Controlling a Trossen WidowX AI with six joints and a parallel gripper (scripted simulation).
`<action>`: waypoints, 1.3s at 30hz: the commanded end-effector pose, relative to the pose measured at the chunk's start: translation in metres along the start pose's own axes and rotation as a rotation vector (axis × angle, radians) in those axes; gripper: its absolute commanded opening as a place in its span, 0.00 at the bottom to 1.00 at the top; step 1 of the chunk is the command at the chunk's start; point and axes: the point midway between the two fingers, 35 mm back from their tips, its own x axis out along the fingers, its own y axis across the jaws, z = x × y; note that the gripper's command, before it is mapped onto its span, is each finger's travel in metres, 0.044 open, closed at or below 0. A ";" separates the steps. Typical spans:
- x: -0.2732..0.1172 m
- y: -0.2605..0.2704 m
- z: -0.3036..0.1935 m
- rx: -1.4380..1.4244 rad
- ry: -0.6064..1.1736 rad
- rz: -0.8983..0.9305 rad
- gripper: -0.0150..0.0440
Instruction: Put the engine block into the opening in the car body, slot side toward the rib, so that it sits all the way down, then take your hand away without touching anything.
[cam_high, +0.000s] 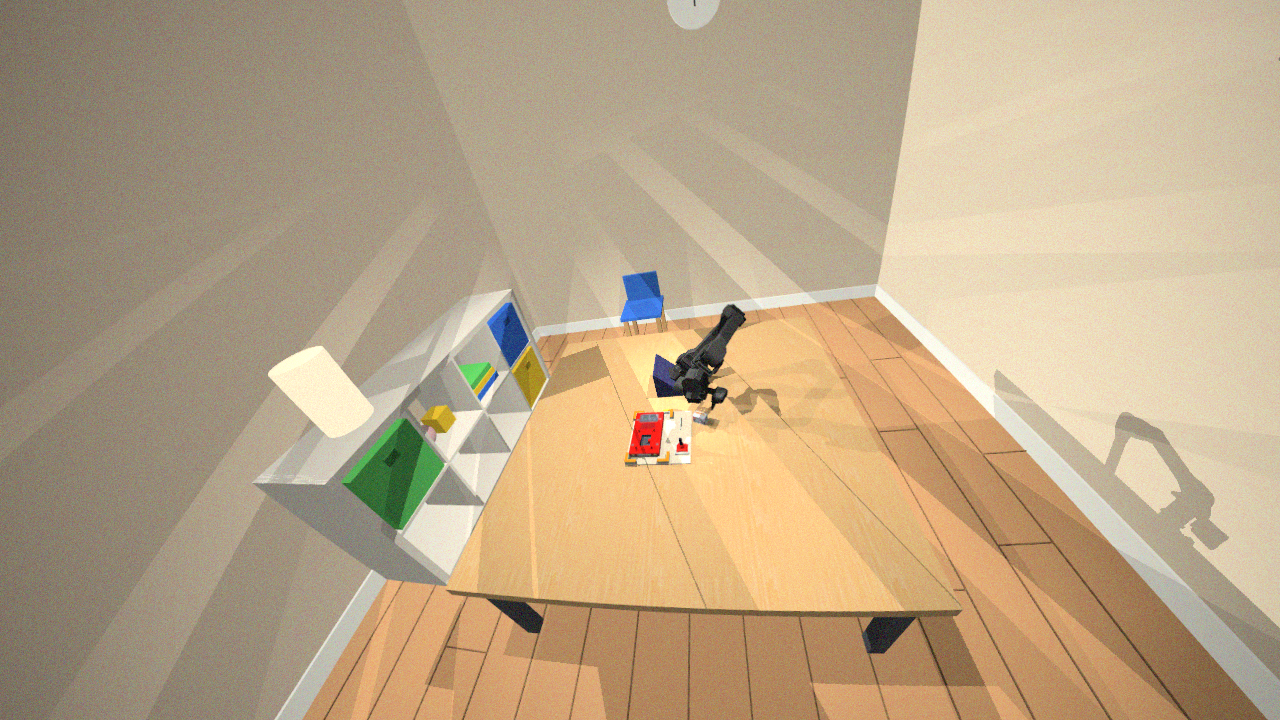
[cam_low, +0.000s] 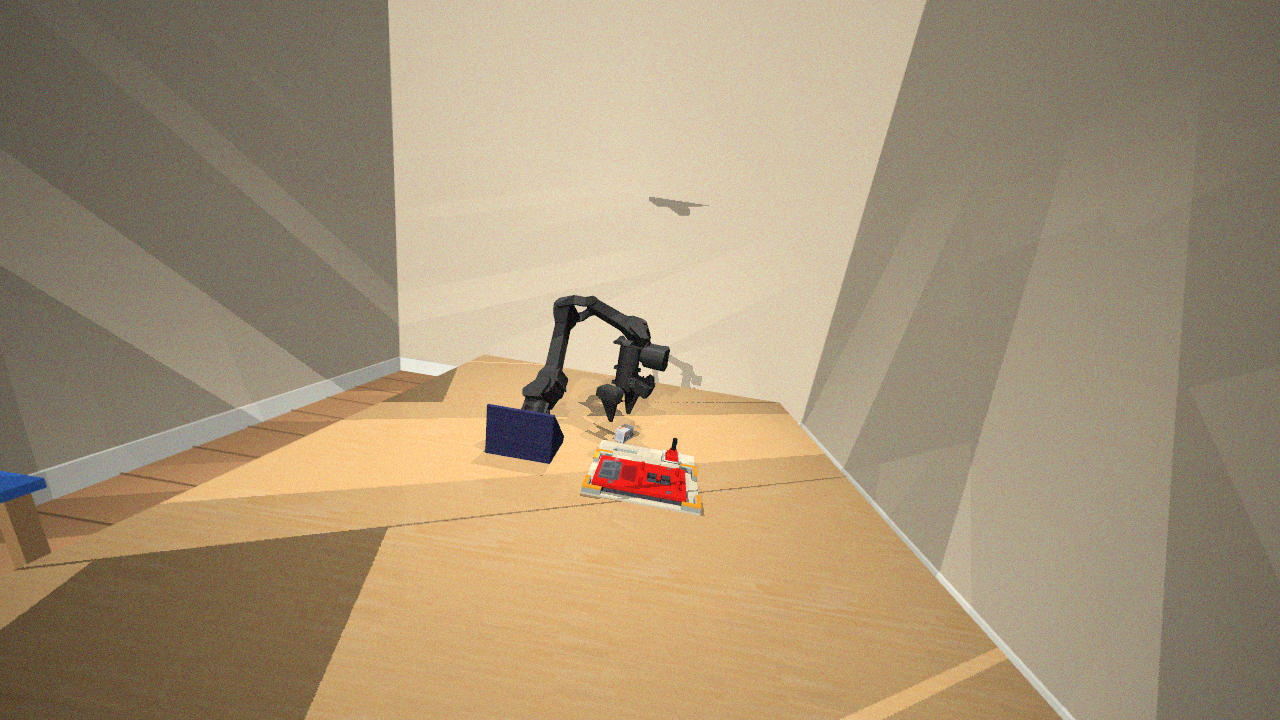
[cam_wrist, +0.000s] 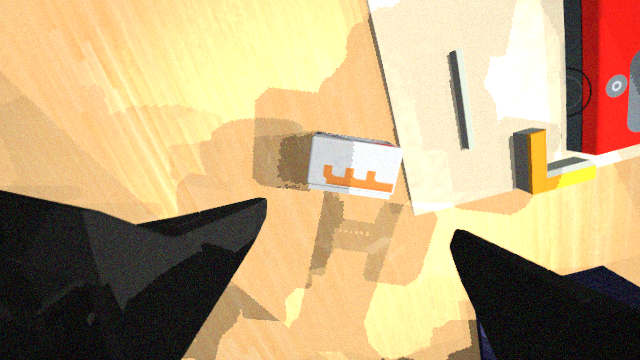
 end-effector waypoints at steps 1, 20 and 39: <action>-0.007 0.003 0.006 0.009 0.024 0.072 1.00; 0.011 0.001 0.020 0.009 0.023 0.072 1.00; 0.042 0.003 0.020 0.009 0.022 0.073 1.00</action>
